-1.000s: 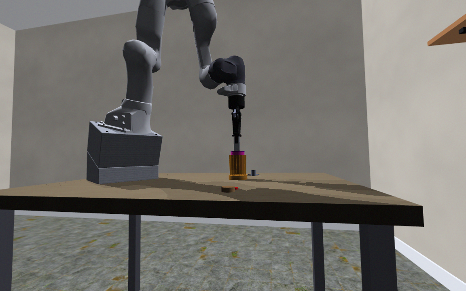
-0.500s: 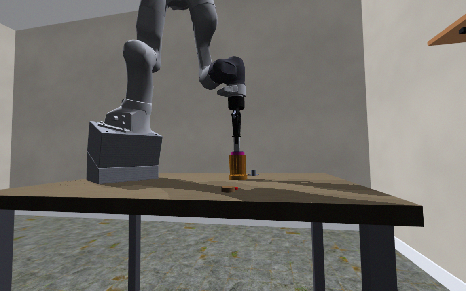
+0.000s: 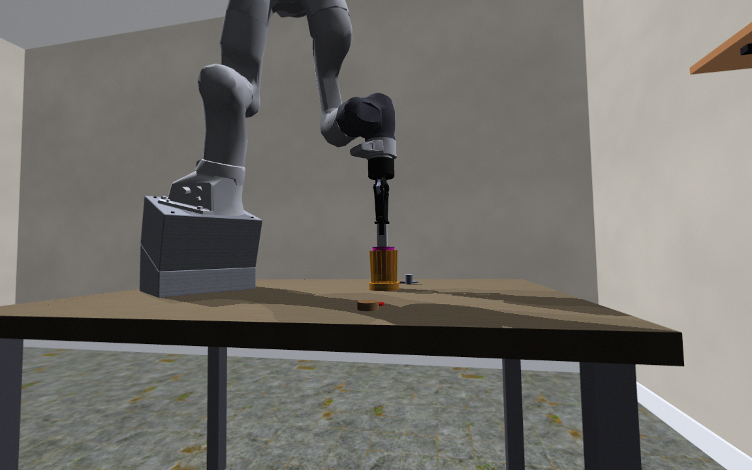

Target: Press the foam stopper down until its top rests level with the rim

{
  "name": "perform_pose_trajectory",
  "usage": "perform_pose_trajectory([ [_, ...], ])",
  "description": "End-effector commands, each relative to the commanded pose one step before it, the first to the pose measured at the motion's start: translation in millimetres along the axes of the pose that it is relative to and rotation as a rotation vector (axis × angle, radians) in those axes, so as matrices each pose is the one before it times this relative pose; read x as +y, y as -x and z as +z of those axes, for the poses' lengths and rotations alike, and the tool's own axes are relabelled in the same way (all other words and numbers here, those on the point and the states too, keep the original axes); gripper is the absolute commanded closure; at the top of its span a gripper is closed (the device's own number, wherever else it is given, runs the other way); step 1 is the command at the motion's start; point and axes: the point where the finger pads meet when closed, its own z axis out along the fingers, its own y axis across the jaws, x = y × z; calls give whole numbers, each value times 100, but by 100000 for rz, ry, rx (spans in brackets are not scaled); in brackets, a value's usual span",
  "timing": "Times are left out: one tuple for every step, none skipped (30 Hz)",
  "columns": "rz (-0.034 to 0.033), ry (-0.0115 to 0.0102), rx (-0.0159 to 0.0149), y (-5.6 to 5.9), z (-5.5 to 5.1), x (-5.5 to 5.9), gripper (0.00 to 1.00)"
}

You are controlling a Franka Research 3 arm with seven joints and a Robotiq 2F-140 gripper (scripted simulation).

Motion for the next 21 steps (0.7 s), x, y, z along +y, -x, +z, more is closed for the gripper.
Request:
perform_pose_trajectory([
  [1156, -6, -169, 1, 253, -113, 100],
  [0, 1, 1, -15, 60, -6, 100],
  [0, 0, 0, -13, 59, -6, 100],
  [0, -1, -1, -13, 58, -6, 100],
  [0, -1, -1, -13, 57, -6, 100],
  [0, 0, 0, -13, 55, -6, 100],
  [0, 0, 0, -13, 54, -6, 100],
  [0, 0, 0, -12, 52, -6, 100],
  [0, 1, 1, -12, 51, -5, 100],
  [0, 1, 1, -12, 49, -5, 100],
  [0, 0, 0, -11, 47, -5, 100],
  [0, -1, -1, -10, 44, -5, 100],
  [0, -1, -1, -9, 42, -5, 100],
  [0, 0, 0, -9, 40, -4, 100],
  [0, 0, 0, -8, 37, -4, 100],
  [0, 0, 0, 0, 0, 0, 100],
  [0, 0, 0, 0, 0, 0, 100],
  [0, 0, 0, -8, 34, -4, 100],
  [0, 0, 0, -7, 32, -3, 100],
  [0, 0, 0, -7, 29, -3, 100],
  [0, 0, 0, -6, 27, -3, 100],
])
